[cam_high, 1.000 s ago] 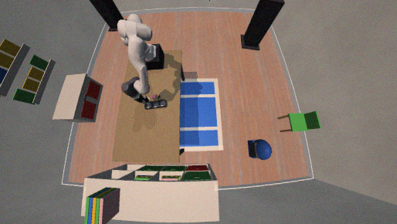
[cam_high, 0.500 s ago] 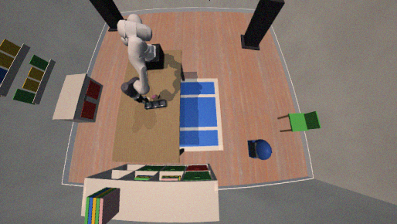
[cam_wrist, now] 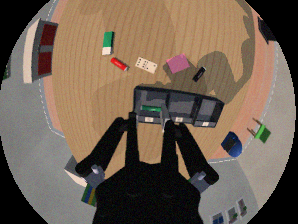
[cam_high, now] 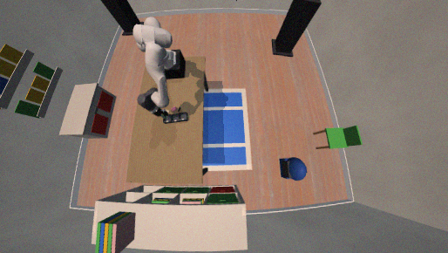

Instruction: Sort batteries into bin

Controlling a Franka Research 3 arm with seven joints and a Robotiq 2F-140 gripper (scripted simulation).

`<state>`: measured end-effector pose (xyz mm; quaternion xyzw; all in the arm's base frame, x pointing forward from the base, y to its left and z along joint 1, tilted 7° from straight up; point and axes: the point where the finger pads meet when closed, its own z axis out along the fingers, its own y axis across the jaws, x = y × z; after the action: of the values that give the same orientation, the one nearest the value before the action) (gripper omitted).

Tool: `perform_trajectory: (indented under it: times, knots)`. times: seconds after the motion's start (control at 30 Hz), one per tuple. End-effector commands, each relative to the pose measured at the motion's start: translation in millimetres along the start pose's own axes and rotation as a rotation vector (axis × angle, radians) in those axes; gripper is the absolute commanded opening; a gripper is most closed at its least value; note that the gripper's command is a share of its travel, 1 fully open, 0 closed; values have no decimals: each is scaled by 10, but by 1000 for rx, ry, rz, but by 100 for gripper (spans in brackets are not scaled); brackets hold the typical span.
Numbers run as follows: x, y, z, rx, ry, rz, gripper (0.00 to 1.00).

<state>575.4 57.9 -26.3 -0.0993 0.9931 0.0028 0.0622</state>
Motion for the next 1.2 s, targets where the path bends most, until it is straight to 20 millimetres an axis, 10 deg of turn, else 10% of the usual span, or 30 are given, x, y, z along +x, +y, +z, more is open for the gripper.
perform_trajectory:
  times: [0.0,0.17,0.2,1.17]
  knots:
    - [-17,2,3,0,-4,-1,25]
    - [-17,2,3,0,-4,-1,25]
    - [-17,2,3,0,-4,-1,37]
    - [-16,2,-97,0,-4,-1,37]
